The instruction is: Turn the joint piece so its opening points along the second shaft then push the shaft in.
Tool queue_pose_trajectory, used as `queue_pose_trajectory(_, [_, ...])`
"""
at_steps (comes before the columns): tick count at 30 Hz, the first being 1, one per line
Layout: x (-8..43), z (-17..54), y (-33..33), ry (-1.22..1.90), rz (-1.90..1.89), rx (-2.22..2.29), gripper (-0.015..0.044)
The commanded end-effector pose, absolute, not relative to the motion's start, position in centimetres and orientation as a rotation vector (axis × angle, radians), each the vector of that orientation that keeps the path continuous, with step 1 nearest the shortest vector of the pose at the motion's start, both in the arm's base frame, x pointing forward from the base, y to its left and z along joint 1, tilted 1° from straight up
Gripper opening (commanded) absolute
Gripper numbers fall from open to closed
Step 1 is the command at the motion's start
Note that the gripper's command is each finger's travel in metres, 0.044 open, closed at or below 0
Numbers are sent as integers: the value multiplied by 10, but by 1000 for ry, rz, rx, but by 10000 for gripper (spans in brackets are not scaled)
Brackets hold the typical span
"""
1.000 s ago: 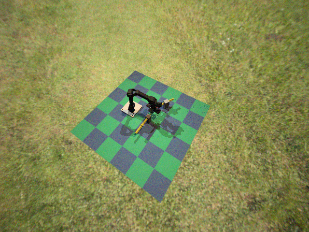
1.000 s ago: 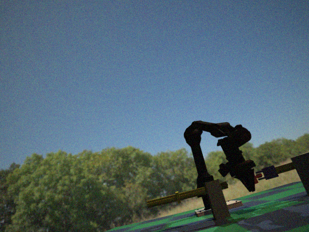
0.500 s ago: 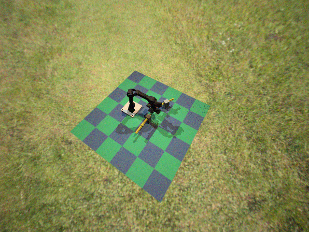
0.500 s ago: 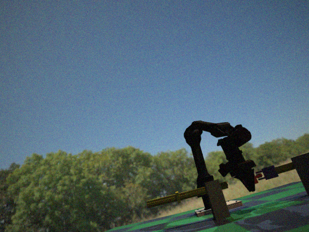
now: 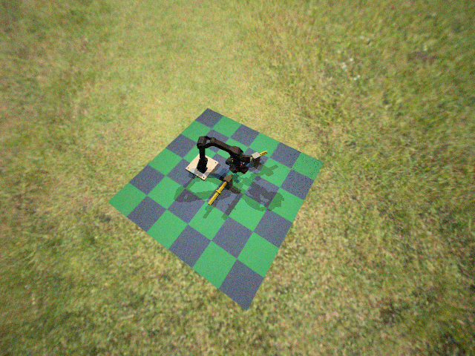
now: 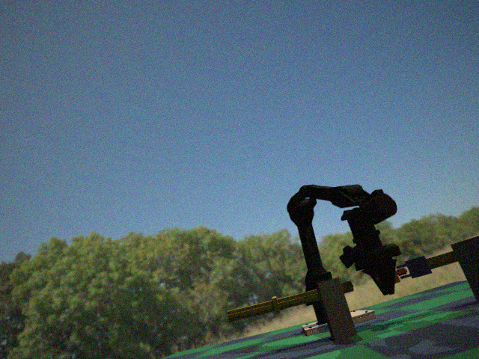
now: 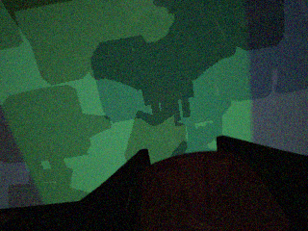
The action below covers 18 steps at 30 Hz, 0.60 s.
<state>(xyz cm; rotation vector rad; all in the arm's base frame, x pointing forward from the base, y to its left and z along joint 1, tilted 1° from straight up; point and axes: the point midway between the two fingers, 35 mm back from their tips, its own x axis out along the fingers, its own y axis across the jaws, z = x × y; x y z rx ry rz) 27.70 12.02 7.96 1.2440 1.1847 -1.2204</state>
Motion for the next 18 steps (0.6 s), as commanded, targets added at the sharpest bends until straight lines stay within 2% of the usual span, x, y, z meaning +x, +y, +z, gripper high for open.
queue_pose_trajectory(1, [278, 80, 120, 1184, -1215, 1228, 0])
queue_pose_trajectory(13, [277, 80, 120, 1184, -1220, 1239, 0])
queue_pose_trajectory(18, [277, 80, 120, 1184, -1220, 1239, 131])
